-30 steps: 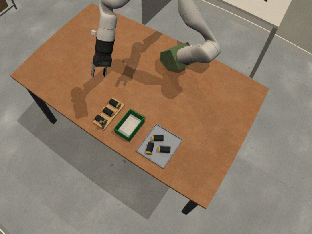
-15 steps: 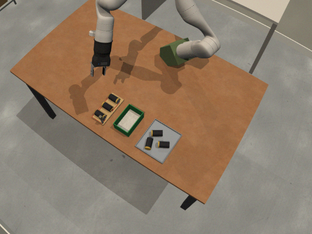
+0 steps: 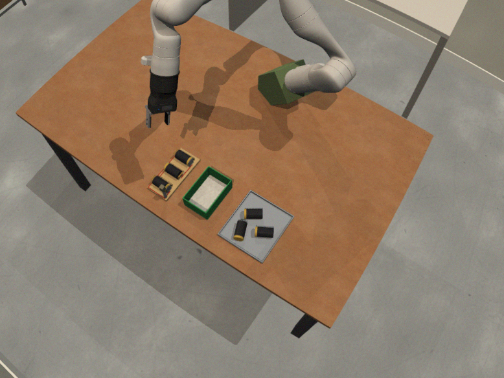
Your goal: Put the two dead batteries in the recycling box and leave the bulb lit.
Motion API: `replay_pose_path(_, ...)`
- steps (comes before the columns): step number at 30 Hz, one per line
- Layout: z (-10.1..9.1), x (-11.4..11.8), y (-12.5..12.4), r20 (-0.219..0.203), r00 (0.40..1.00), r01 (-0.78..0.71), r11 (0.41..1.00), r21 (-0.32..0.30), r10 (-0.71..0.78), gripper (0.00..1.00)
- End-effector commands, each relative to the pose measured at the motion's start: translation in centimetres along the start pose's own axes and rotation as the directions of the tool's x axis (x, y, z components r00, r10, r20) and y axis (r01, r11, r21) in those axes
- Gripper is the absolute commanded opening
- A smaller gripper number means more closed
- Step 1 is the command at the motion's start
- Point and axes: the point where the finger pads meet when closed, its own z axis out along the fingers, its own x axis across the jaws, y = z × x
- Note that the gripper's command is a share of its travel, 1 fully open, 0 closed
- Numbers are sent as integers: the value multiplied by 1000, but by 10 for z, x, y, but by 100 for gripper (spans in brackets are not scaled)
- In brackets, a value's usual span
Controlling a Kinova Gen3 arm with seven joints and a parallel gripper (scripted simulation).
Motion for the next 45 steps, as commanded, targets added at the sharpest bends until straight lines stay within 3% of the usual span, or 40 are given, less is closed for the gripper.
replay_pose_path(1,4,0,3,-6,1000,4,1000,-3,-4,100)
replay_pose_path(5,4,0,3,-6,1000,4,1000,-3,-4,100)
replay_pose_path(6,17,3,-3,-29,999,27,1000,12,-27,100)
replay_pose_path(14,17,3,-3,-29,999,27,1000,12,-27,100)
replay_pose_path(15,30,6,-8,-52,997,50,998,25,-49,100)
replay_pose_path(22,30,6,-8,-52,997,50,998,25,-49,100)
replay_pose_path(23,41,10,-13,-75,995,73,997,37,-70,100)
replay_pose_path(30,41,10,-13,-75,995,73,997,37,-70,100)
replay_pose_path(31,52,13,-17,-97,991,96,994,48,-91,100)
replay_pose_path(45,63,17,-22,-119,987,119,991,58,-111,100)
